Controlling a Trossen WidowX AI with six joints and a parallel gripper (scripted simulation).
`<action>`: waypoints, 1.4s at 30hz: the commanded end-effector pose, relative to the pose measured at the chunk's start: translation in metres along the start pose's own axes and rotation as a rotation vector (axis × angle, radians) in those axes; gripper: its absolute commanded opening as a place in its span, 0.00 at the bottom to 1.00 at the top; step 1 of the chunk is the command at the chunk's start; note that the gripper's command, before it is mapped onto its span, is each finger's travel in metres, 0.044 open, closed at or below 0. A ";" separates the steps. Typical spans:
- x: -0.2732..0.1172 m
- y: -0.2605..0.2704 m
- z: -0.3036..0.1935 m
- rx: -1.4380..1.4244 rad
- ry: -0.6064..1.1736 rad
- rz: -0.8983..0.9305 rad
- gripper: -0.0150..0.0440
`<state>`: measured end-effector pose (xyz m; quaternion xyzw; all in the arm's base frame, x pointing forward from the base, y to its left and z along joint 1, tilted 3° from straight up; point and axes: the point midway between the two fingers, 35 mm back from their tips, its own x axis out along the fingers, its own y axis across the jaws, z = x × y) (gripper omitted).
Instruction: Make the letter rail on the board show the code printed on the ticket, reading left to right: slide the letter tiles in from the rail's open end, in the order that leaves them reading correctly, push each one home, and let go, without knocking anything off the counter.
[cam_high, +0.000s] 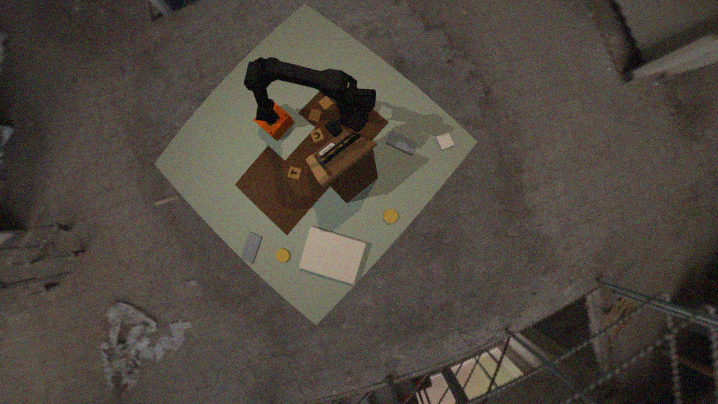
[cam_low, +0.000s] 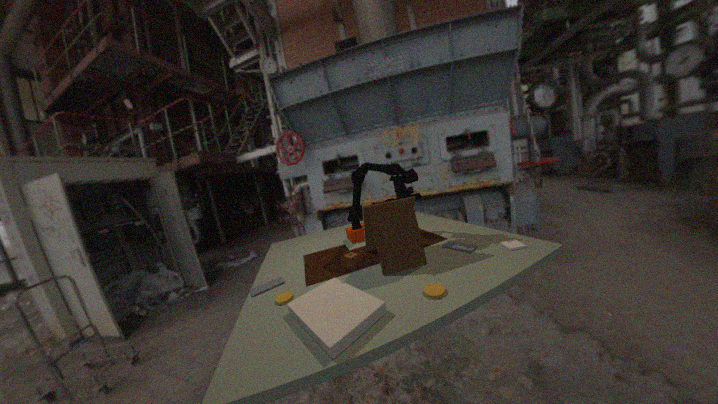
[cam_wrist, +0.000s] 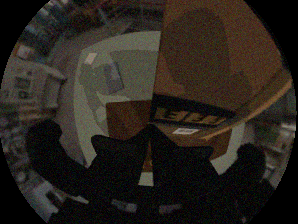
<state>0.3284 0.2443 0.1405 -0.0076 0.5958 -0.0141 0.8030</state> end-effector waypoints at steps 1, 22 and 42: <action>0.002 0.001 0.002 0.002 0.002 0.002 0.25; 0.010 0.002 0.009 0.002 0.001 0.002 0.25; 0.017 0.003 0.015 0.002 0.000 0.002 0.25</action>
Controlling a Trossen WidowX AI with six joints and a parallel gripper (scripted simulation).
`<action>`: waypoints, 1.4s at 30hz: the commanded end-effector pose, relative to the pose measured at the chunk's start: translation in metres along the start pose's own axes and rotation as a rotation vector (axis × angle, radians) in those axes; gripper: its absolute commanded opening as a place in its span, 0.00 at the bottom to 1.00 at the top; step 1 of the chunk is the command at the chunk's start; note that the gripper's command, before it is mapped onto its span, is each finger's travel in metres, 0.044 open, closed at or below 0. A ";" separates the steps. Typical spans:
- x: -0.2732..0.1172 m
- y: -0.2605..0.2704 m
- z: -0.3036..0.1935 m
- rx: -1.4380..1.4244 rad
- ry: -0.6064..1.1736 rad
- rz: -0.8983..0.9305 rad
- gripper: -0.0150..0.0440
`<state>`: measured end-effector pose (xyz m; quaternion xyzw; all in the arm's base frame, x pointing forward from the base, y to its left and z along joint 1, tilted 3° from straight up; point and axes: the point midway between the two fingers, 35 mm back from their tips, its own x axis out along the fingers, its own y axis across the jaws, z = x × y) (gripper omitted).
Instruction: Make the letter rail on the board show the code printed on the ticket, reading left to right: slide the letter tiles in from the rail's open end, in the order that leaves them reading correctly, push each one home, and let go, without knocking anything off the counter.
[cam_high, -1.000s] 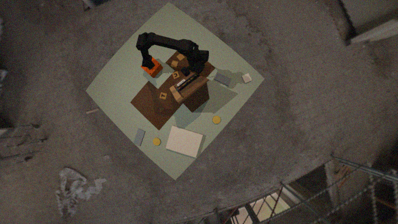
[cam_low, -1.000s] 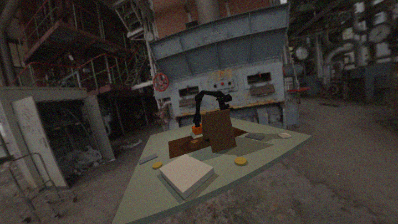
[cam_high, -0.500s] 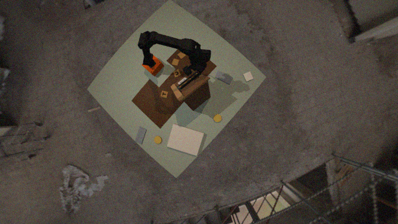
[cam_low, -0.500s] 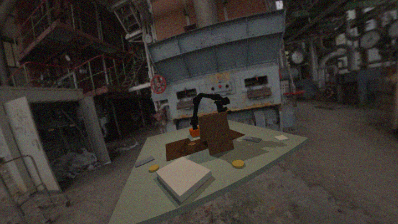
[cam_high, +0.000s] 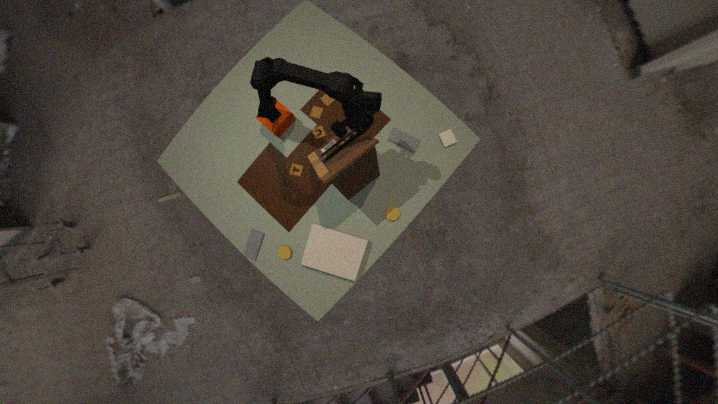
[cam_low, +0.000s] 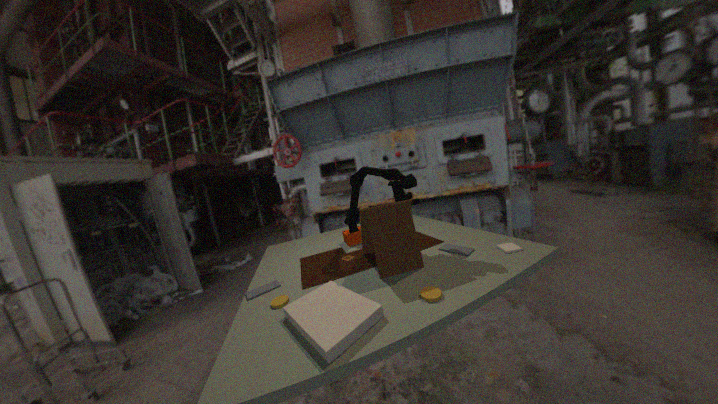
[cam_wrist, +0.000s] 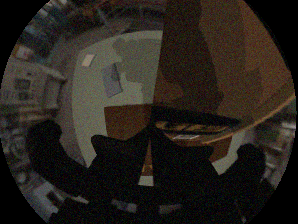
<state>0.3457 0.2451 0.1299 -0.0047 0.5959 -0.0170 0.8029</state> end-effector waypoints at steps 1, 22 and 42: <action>0.002 0.001 0.002 -0.006 0.000 0.004 0.25; 0.004 -0.002 0.004 -0.006 -0.001 0.003 0.25; 0.005 -0.009 0.002 -0.006 -0.001 0.003 0.25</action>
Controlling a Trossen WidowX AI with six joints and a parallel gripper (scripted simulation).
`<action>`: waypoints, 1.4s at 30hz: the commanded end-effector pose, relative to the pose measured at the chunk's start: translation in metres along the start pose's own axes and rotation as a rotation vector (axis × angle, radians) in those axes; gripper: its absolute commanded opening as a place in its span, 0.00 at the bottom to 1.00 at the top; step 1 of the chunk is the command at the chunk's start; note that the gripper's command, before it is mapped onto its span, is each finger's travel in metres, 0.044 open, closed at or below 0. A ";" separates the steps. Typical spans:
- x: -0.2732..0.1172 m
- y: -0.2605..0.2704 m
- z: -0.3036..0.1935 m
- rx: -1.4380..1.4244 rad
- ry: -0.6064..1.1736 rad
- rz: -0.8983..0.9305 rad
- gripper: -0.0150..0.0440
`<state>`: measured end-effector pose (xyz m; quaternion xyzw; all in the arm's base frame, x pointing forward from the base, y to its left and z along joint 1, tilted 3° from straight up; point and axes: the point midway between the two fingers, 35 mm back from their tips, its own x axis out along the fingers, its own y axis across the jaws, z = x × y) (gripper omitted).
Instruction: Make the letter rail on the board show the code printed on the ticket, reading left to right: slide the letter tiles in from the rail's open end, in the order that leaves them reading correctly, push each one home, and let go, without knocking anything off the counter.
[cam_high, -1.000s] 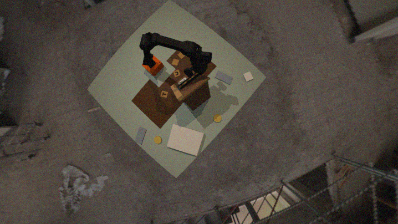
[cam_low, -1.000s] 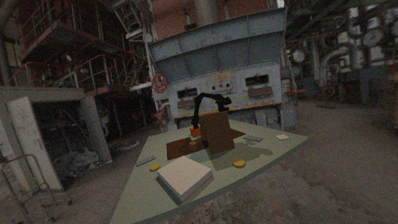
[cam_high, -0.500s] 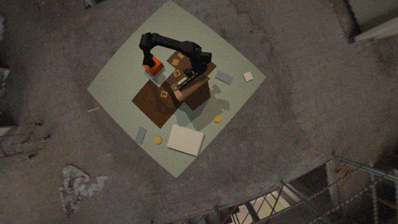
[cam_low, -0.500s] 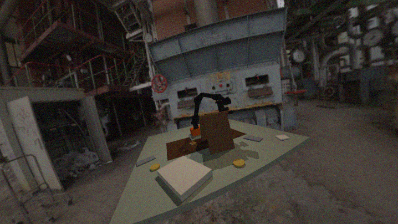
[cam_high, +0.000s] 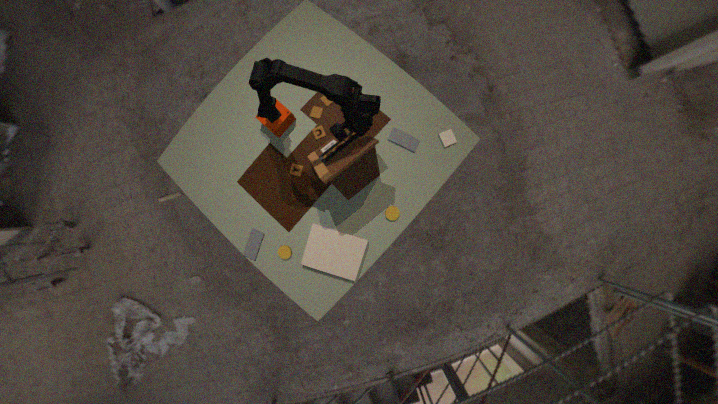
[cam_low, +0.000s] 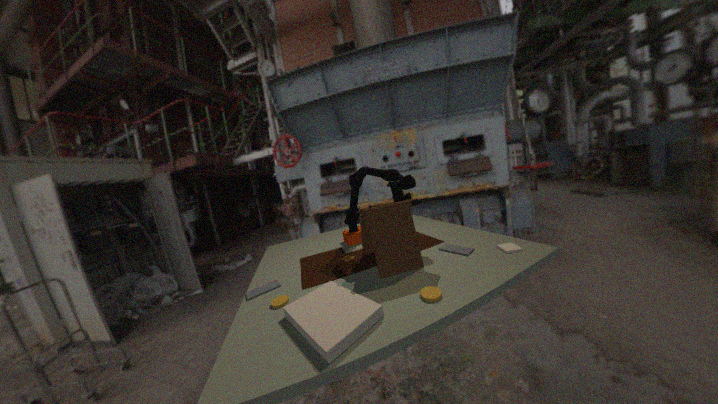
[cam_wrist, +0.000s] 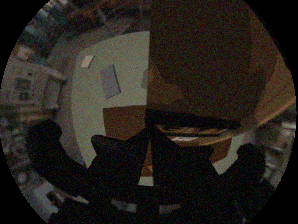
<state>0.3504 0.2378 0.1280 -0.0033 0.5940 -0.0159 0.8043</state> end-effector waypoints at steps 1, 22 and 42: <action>0.002 -0.002 -0.002 -0.007 0.004 -0.001 0.25; 0.003 -0.009 -0.002 -0.008 0.004 -0.002 0.25; -0.017 -0.006 -0.015 -0.008 0.006 -0.001 0.25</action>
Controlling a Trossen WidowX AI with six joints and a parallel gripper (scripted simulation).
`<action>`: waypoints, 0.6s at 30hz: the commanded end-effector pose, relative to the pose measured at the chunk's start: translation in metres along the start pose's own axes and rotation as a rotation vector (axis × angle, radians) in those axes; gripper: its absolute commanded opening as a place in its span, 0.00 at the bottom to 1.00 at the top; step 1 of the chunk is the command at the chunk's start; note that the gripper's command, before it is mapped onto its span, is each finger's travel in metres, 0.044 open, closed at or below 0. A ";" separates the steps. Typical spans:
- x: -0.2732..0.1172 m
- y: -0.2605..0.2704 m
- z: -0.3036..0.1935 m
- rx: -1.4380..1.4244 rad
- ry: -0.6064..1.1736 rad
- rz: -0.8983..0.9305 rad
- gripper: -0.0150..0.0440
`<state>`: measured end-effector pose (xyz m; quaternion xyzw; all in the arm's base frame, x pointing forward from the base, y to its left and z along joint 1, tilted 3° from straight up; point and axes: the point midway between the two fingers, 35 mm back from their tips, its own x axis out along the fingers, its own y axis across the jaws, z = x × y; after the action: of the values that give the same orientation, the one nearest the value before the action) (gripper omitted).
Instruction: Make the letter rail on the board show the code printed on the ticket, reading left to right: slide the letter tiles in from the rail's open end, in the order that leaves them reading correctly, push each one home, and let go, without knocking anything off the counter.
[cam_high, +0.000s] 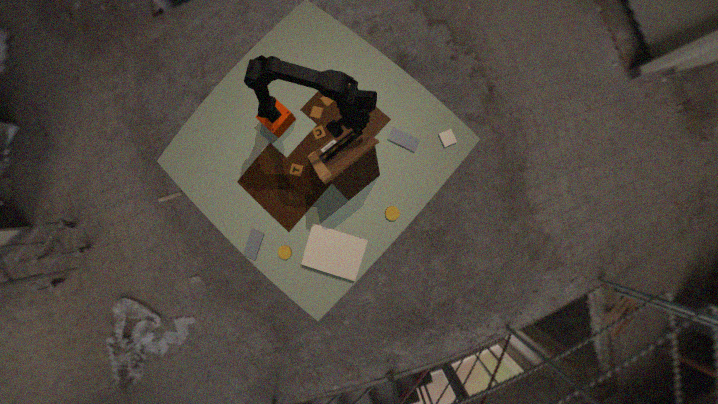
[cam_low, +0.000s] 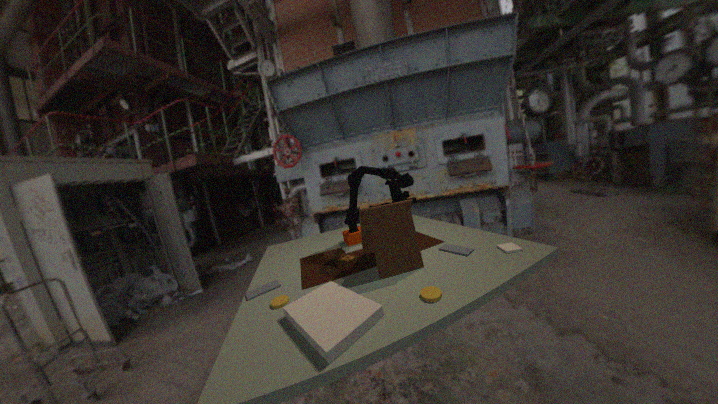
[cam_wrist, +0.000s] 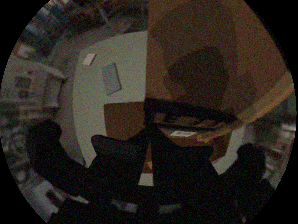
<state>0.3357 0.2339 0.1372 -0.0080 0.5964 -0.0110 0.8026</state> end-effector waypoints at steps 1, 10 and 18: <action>-0.005 -0.001 -0.005 0.006 0.001 -0.003 0.25; -0.008 -0.002 -0.009 0.006 0.001 -0.003 0.25; -0.064 -0.027 -0.030 -0.037 -0.241 -0.018 0.61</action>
<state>0.3082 0.2212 0.1648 -0.0256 0.5478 -0.0114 0.8361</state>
